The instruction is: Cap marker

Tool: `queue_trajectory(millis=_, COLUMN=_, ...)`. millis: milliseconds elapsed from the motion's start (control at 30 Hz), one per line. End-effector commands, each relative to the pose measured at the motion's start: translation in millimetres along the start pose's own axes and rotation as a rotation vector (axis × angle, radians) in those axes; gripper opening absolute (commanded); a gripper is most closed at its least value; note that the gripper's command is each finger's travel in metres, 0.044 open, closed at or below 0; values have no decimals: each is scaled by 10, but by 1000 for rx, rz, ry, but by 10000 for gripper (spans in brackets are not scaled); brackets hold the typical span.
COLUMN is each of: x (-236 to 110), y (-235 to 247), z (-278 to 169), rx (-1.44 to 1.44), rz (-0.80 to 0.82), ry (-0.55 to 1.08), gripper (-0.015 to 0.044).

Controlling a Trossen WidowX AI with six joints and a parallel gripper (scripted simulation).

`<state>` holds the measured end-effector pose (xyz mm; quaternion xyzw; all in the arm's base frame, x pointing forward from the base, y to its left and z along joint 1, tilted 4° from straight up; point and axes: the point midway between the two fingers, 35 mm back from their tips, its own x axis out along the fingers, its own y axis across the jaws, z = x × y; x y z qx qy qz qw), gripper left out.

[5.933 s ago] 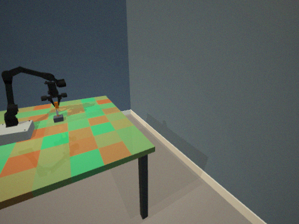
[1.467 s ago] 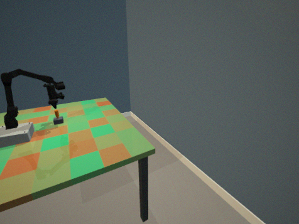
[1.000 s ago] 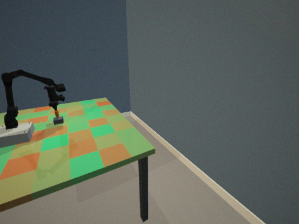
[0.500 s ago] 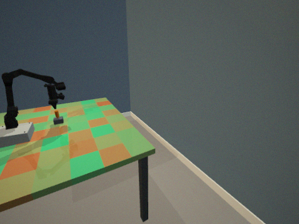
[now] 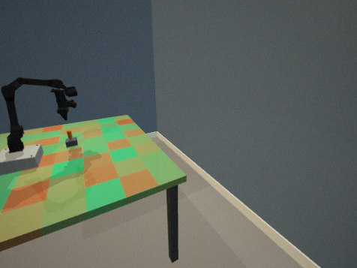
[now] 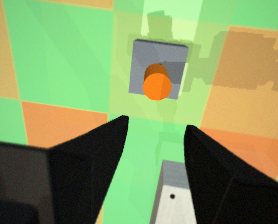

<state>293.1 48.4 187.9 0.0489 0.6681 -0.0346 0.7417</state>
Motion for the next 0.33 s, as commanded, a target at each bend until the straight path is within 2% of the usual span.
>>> queue_trajectory(millis=0, x=-11, y=0, z=2, rx=1, rz=0, ry=-1, gripper=263)
queue_trajectory(millis=233, x=-11, y=0, z=2, rx=1, rz=0, ry=-1, gripper=440)
queue_trajectory(millis=300, x=-11, y=0, z=2, rx=1, rz=0, ry=-1, gripper=440)
